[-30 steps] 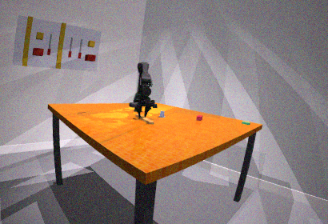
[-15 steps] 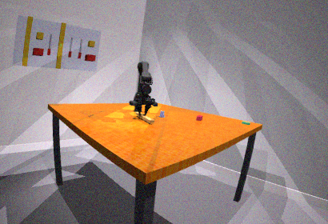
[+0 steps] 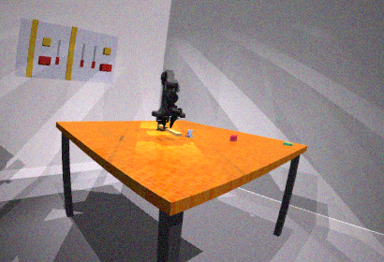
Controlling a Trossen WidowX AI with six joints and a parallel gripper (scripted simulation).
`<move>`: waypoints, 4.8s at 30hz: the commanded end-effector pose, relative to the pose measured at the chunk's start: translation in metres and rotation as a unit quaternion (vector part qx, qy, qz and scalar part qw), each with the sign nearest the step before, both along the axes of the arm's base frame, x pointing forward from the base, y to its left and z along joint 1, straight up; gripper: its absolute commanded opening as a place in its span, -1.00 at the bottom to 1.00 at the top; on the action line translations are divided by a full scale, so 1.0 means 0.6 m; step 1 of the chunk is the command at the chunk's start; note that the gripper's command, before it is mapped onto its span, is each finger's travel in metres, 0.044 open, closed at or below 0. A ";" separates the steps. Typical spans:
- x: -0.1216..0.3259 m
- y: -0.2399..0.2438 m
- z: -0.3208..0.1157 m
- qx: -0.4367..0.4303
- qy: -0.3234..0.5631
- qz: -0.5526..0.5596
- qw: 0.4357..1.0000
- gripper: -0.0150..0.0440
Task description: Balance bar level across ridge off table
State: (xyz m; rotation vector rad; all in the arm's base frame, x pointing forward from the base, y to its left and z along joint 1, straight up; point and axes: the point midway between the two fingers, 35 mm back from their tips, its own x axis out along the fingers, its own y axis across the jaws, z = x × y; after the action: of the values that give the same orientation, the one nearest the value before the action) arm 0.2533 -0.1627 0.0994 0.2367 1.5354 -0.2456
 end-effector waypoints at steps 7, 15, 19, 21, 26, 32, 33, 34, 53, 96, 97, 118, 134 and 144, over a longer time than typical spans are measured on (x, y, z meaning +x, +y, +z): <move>-0.003 0.001 0.044 -0.003 -0.002 -0.002 1.000 -0.49; -0.006 0.007 0.069 -0.003 -0.002 -0.006 1.000 -0.49; 0.000 0.032 0.071 -0.002 -0.002 -0.026 1.000 -0.49; 0.002 0.045 0.071 -0.001 -0.002 -0.037 0.999 -0.49; 0.007 0.078 0.072 0.000 -0.003 -0.064 0.998 -0.49; 0.009 0.118 0.073 0.002 -0.003 -0.097 0.995 -0.49; 0.009 0.124 0.073 0.003 -0.003 -0.102 0.995 -0.49; 0.009 0.131 0.074 0.003 -0.003 -0.108 0.994 -0.49; -0.008 0.254 0.074 0.009 -0.003 -0.216 0.976 -0.49; -0.052 0.387 0.021 0.014 -0.001 -0.337 0.941 -0.49; -0.052 0.387 0.018 0.014 -0.001 -0.337 0.941 -0.49; -0.052 0.387 -0.001 0.014 -0.001 -0.338 0.941 -0.49; -0.052 0.387 -0.003 0.014 -0.001 -0.338 0.941 -0.49; -0.052 0.387 -0.005 0.014 -0.001 -0.338 0.941 -0.49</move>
State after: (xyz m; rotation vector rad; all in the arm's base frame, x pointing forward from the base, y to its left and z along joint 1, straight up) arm 0.2220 0.0692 0.0972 0.7862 1.4121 -0.7605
